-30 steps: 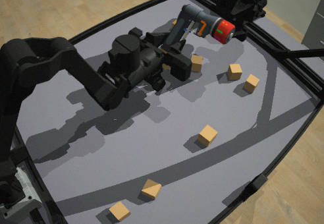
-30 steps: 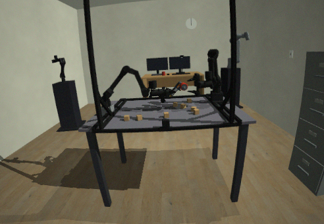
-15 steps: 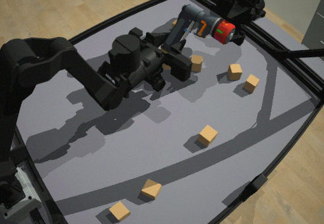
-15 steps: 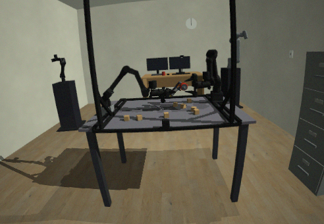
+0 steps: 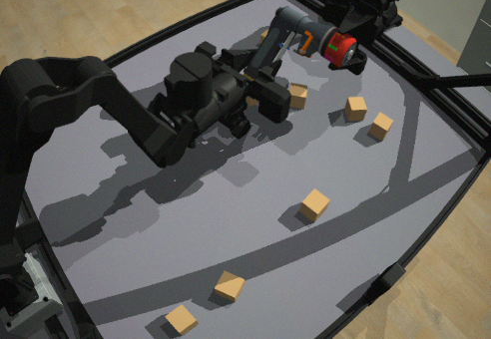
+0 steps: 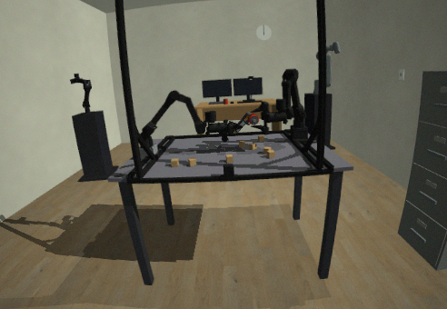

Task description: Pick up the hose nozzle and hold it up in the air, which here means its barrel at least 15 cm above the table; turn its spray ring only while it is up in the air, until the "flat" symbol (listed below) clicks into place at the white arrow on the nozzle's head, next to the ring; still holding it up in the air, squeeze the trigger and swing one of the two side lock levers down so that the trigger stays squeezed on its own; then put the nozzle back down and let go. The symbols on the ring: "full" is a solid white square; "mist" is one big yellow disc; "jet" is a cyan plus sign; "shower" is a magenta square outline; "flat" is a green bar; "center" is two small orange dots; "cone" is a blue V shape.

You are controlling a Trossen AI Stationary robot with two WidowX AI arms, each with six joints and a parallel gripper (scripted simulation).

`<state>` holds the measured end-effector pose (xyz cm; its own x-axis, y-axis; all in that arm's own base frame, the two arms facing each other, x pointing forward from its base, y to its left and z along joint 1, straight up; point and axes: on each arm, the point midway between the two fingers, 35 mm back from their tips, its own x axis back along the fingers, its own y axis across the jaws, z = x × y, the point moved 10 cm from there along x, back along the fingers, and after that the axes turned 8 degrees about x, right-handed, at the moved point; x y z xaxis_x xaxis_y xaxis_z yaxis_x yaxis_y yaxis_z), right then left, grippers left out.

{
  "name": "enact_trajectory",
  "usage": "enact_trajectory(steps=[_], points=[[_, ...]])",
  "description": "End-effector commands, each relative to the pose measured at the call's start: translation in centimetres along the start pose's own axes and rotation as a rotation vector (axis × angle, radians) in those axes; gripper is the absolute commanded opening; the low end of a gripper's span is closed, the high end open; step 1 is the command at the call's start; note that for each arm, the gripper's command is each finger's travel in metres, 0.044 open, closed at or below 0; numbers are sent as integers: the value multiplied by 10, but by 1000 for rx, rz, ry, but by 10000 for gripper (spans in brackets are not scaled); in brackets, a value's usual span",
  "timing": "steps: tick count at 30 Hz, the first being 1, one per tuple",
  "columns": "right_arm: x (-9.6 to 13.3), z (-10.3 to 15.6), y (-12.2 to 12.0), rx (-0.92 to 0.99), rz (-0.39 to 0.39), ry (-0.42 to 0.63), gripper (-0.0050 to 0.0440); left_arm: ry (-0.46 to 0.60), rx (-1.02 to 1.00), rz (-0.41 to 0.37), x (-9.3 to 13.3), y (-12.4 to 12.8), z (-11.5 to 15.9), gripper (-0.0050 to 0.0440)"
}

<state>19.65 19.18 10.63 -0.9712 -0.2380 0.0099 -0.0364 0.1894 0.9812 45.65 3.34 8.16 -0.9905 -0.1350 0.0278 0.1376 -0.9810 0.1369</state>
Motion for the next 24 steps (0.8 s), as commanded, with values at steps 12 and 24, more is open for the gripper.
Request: enact_trajectory(steps=[12,24], points=[[-20,-1,-2,7,-7,-1,400,28,2,1,-1,0,8,0],[-20,-1,-3,1,-10,-3,308,28,2,1,-1,0,8,0]])
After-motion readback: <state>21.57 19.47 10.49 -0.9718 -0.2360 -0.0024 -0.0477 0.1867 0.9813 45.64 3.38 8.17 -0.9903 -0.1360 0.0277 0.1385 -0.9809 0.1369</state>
